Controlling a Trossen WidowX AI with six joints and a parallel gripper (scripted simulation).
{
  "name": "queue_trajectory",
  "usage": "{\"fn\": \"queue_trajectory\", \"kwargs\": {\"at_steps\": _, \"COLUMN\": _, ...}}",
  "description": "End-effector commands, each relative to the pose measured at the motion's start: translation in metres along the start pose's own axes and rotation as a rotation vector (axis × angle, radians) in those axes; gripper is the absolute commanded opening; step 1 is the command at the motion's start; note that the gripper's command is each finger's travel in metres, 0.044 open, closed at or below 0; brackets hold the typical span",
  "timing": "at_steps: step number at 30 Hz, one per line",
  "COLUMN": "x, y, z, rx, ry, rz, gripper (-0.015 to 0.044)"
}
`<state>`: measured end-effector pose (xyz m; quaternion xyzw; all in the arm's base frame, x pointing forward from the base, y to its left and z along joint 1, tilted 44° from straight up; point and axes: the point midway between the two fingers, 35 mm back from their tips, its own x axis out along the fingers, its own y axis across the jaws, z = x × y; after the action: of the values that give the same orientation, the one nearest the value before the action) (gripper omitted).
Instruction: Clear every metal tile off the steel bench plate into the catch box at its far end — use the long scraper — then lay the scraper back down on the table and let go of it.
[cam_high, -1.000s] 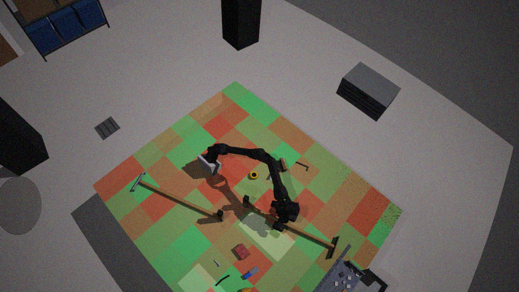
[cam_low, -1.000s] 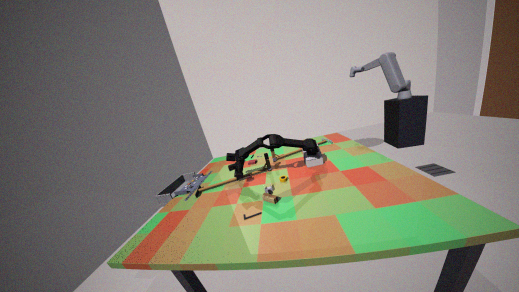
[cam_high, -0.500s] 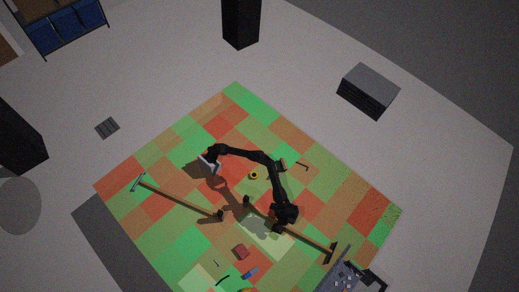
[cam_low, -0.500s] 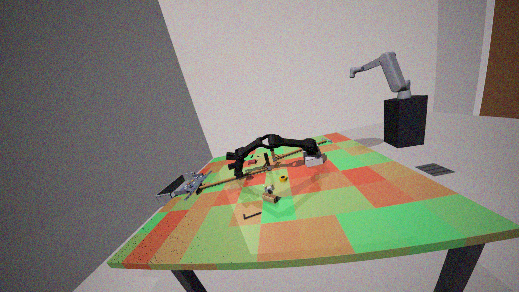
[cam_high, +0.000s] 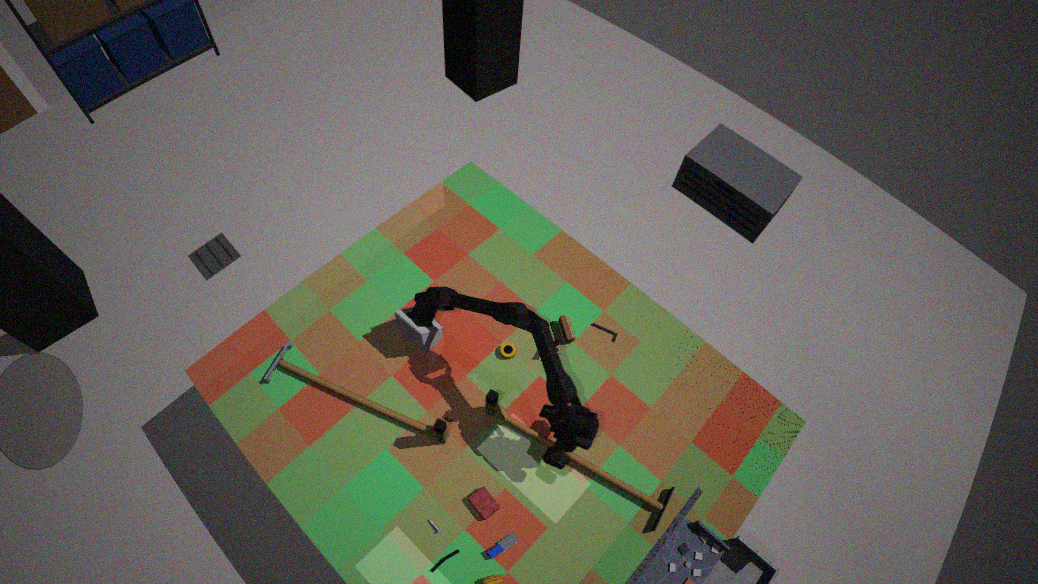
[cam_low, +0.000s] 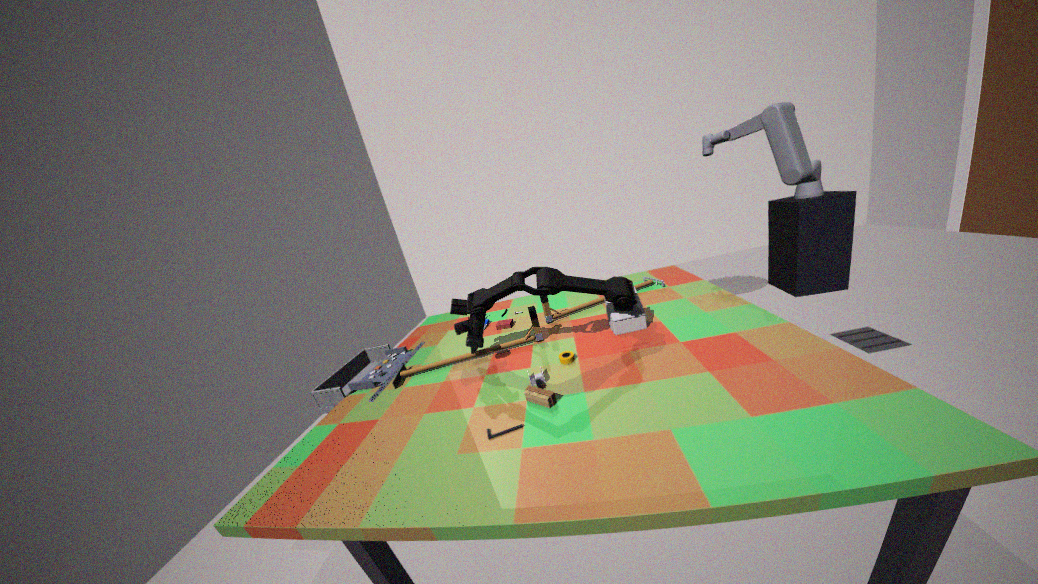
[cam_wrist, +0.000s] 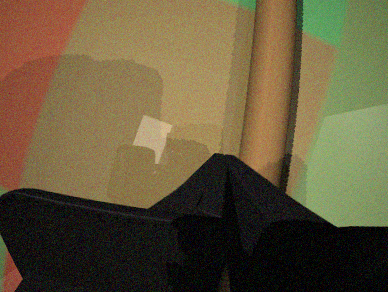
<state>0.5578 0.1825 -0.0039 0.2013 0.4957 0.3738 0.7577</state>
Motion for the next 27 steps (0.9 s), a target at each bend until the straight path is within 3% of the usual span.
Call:
{"fn": "queue_trajectory", "kwargs": {"at_steps": 1, "x": -0.015, "y": 0.000, "z": 0.009, "rx": -0.007, "ry": -0.004, "rz": 0.002, "gripper": 0.0000}}
{"fn": "queue_trajectory", "kwargs": {"at_steps": 16, "x": -0.069, "y": 0.001, "z": 0.029, "rx": -0.007, "ry": -0.004, "rz": 0.001, "gripper": 0.0000}}
{"fn": "queue_trajectory", "kwargs": {"at_steps": 27, "x": -0.084, "y": 0.015, "z": 0.014, "rx": 0.041, "ry": 0.076, "rz": -0.014, "gripper": 0.0000}}
